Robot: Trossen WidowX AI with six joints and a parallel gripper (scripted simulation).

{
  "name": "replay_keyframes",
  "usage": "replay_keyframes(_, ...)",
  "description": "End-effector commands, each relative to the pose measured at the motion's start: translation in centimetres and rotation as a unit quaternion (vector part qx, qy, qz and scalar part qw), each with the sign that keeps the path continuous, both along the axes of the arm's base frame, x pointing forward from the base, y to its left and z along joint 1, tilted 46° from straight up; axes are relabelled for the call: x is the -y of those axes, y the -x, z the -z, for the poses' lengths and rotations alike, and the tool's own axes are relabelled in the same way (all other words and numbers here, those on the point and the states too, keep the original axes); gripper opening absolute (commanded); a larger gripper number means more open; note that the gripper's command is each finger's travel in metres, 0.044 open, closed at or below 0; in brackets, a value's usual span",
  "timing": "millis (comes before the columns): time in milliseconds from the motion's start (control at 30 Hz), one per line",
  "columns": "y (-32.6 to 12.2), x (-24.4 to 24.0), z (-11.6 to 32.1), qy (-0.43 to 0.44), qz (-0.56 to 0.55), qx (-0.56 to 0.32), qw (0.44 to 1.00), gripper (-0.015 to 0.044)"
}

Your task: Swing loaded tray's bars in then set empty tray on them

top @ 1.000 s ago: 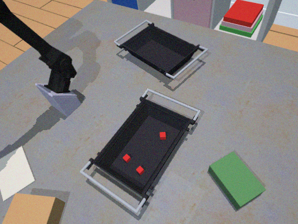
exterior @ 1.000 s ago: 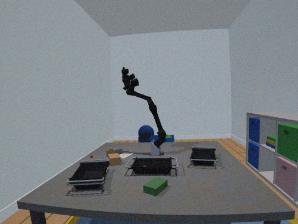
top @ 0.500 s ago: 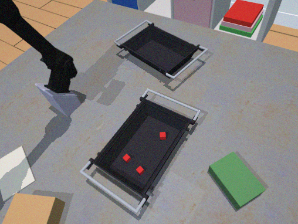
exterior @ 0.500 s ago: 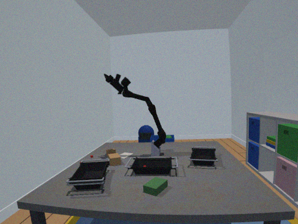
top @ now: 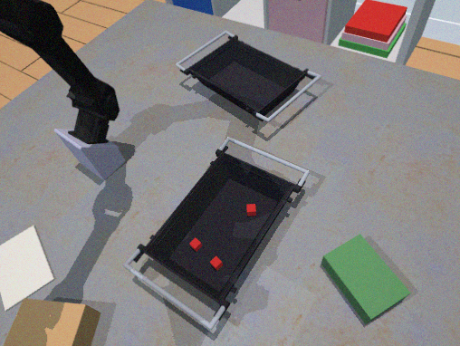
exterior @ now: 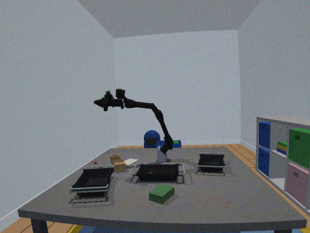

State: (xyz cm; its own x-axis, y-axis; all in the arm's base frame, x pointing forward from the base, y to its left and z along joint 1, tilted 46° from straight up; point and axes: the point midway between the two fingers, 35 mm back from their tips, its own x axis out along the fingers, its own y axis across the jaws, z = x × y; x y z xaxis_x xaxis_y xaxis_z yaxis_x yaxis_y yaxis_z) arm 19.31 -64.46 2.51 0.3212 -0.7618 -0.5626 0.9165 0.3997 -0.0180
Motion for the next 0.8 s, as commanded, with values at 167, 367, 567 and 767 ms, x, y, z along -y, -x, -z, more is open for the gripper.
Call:
replay_keyframes(167, -9.2, -10.6, 6.6, -0.159, -0.196, -0.072, 0.965, 0.0083)
replay_keyframes(367, -13.4, -19.7, 9.4, -0.262, -0.326, -0.107, 0.902, 0.0083)
replay_keyframes(567, -15.8, -29.3, 10.6, -0.359, -0.441, -0.126, 0.813, 0.0083)
replay_keyframes(767, -16.7, -39.5, 9.8, -0.457, -0.538, -0.13, 0.696, 0.0083)
